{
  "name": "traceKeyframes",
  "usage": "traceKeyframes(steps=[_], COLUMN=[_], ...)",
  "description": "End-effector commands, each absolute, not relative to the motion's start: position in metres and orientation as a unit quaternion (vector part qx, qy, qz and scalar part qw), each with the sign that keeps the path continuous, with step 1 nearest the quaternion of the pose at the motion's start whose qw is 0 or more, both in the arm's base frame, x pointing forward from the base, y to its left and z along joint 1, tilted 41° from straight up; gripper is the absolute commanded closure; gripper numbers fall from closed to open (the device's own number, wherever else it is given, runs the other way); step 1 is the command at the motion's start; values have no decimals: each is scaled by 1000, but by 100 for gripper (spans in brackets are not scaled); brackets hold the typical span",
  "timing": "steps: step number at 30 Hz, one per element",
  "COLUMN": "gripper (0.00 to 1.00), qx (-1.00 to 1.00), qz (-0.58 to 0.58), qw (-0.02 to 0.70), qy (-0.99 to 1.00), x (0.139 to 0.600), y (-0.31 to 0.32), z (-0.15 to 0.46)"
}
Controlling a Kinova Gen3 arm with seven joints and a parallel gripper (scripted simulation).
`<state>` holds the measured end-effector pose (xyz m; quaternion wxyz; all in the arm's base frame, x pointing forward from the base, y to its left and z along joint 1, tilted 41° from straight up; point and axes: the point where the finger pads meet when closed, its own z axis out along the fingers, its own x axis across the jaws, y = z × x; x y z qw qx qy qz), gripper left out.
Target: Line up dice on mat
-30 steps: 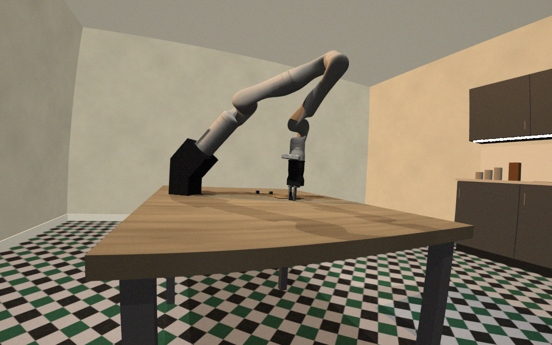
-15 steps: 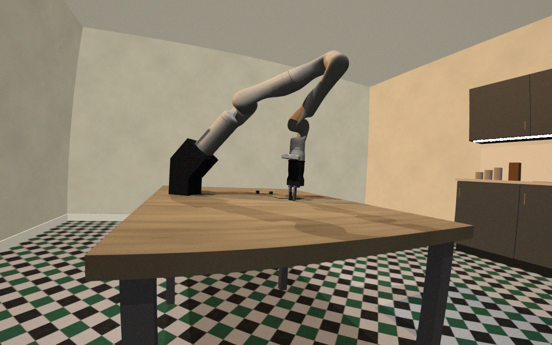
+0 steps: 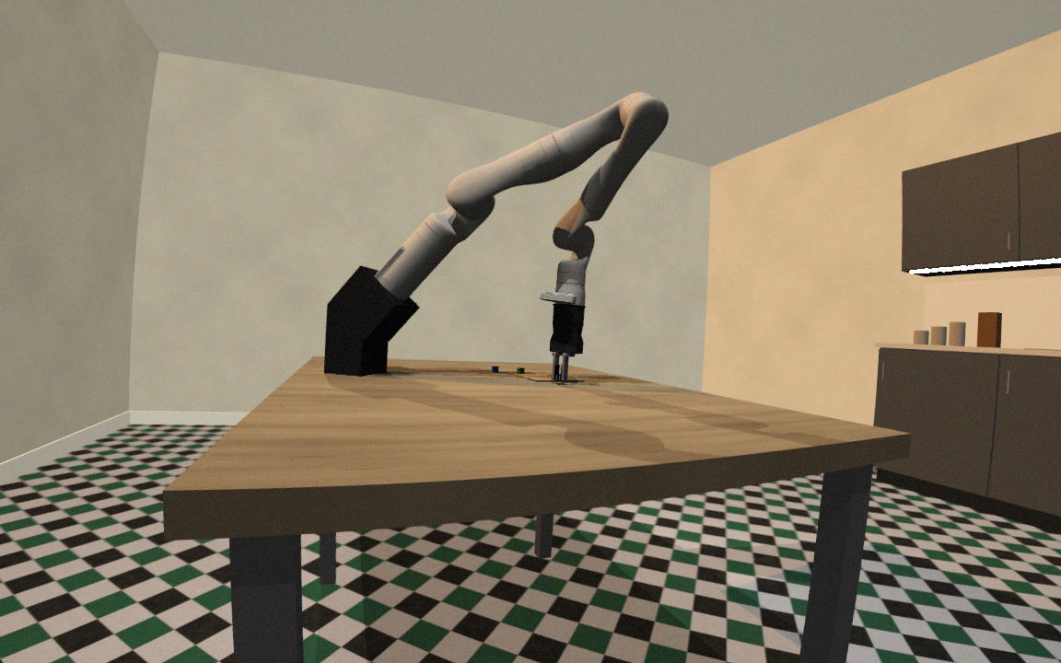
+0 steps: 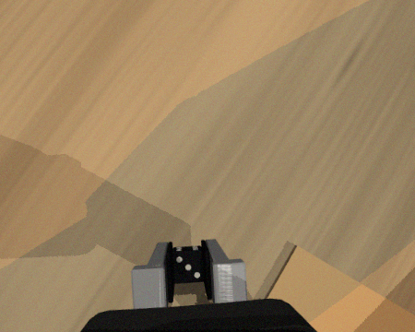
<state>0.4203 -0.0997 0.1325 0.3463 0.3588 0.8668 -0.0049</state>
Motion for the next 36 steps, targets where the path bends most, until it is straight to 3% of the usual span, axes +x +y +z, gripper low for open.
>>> traceKeyframes(steps=[1, 36], gripper=[66, 66], qx=[357, 357], qz=[-6, -6], qw=[353, 353], qy=[865, 865], x=[419, 371], y=[-99, -79], z=[143, 201])
